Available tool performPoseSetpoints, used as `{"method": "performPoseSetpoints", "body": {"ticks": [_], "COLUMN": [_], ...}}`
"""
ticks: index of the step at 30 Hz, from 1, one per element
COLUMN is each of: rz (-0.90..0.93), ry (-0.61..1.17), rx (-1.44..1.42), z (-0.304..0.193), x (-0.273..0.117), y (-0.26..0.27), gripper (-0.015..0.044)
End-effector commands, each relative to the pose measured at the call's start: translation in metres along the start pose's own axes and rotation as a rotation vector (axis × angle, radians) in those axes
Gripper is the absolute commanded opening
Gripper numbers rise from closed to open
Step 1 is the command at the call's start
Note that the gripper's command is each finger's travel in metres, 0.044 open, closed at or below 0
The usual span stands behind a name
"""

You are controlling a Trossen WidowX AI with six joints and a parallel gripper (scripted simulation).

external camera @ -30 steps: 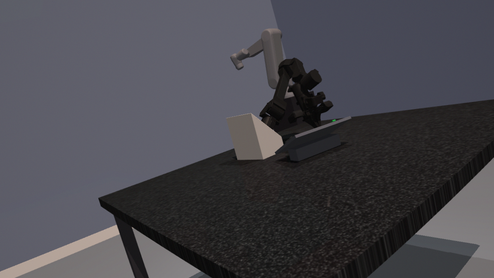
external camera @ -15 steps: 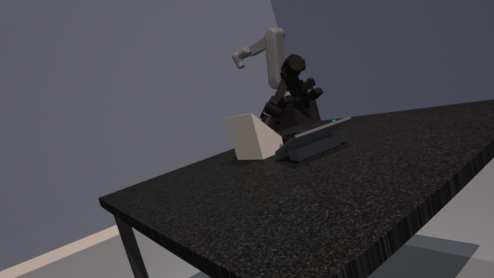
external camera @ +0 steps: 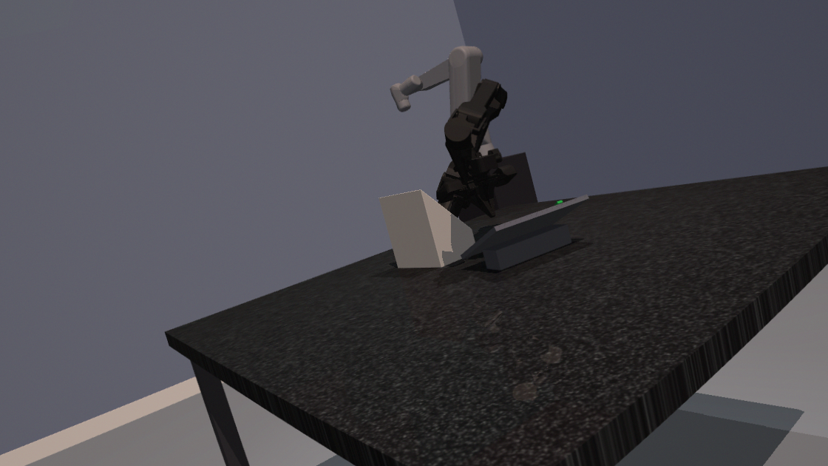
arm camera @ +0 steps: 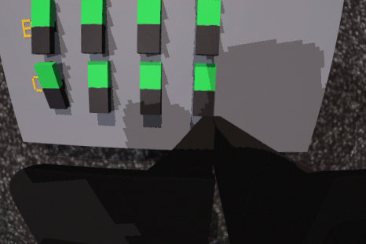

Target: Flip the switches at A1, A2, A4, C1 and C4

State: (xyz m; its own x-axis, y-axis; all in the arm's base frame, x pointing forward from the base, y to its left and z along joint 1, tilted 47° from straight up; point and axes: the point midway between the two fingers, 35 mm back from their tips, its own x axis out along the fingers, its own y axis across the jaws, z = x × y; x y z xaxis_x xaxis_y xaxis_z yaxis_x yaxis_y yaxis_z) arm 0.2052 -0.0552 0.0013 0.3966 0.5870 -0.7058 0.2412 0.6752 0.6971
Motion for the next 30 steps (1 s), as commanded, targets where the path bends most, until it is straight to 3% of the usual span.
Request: {"method": "performPoseSetpoints", "body": {"ticks": [1,30], "rz": [0.011,0.012], "ry": [0.002,0.001], "rx": [0.014,0.014], "z": [-0.005,-0.006], "x": [0.010,0.034], "y": [0.000,0.001], "gripper": [0.0000,0.0000]}}
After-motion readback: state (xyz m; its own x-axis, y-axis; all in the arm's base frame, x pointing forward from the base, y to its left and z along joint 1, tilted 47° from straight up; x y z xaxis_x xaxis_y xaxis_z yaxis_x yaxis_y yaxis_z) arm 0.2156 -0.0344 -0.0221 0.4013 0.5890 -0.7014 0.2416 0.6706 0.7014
